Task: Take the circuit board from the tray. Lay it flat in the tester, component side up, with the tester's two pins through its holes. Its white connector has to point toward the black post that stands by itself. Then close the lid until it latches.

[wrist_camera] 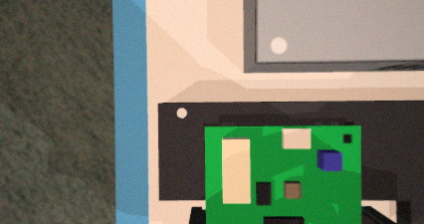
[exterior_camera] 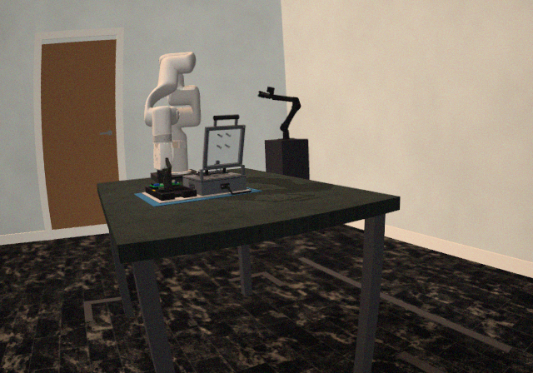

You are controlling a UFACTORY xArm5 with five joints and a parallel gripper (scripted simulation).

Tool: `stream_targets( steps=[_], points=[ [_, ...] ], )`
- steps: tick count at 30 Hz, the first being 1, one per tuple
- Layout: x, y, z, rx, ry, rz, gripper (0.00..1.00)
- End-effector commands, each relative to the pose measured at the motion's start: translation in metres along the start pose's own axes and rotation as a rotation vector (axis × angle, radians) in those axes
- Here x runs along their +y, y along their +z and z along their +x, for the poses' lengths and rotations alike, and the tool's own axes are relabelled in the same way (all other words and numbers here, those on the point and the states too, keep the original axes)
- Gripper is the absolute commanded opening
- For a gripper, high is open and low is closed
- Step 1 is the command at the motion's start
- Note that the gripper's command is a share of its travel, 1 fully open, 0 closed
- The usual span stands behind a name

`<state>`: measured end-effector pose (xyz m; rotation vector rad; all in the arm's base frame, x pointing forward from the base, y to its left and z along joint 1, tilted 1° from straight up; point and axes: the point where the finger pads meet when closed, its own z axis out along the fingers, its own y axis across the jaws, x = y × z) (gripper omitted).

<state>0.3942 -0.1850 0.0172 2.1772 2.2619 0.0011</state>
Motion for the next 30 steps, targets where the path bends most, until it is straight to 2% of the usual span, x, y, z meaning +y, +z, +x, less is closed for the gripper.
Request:
stream_targets(
  steps=[1,30],
  points=[
    [0.0012,-0.0047,-0.0006,-0.002,0.0,-0.003,0.79],
    [0.0011,-0.0135,-0.0007,-0.002,0.0,-0.003,0.79]
  ],
)
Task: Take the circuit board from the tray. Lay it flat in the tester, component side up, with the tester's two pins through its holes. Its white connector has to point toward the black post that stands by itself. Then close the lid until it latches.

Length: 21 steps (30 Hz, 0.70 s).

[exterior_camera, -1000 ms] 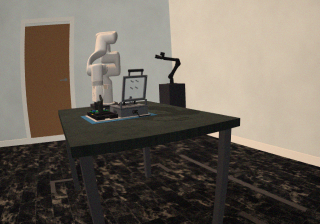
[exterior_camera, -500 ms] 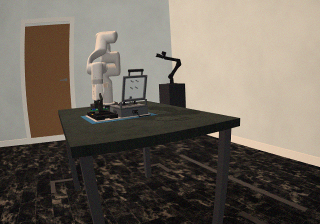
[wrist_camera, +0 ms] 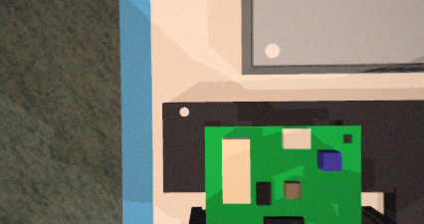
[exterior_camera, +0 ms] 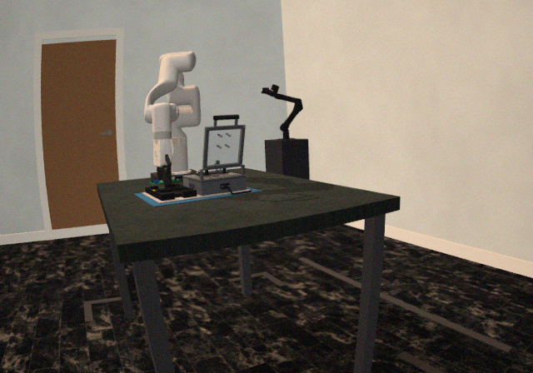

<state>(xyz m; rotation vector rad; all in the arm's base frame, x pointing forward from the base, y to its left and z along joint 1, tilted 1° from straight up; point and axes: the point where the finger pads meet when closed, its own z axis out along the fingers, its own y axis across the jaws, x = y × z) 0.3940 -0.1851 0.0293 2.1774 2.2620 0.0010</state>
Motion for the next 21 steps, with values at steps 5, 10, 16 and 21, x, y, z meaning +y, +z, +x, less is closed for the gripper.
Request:
stream_targets(
  steps=[5,10,16,21],
  points=[
    [0.001,-0.003,-0.001,-0.002,0.0,-0.003,0.79],
    [0.001,-0.007,-0.001,-0.002,0.0,-0.003,0.79],
    [0.001,-0.019,-0.001,-0.002,0.0,-0.003,0.79],
    [0.001,-0.032,-0.001,-0.002,0.0,-0.003,0.79]
  ],
)
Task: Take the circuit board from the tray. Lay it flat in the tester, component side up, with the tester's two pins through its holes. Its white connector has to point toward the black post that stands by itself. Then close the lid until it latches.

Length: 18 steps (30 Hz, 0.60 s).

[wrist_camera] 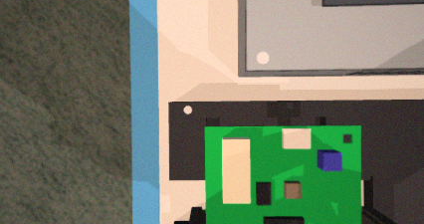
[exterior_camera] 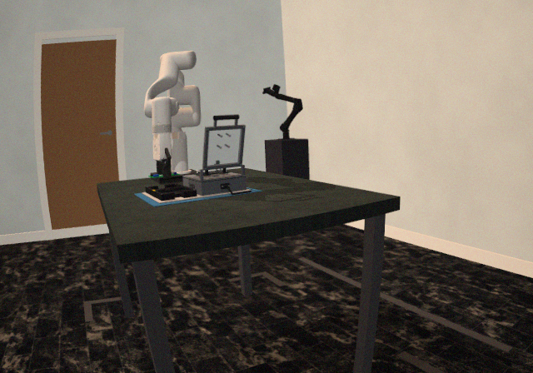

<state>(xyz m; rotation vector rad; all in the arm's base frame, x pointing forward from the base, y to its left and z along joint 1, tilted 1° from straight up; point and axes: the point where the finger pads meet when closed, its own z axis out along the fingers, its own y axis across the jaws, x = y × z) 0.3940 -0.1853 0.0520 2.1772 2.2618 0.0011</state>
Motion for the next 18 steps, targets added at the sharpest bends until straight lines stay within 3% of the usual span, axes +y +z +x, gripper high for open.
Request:
stream_targets(
  steps=[1,18],
  points=[
    [0.001,-0.012,-0.001,-0.002,0.0,-0.003,0.79],
    [0.001,-0.046,-0.001,-0.002,0.0,-0.003,0.79]
  ],
)
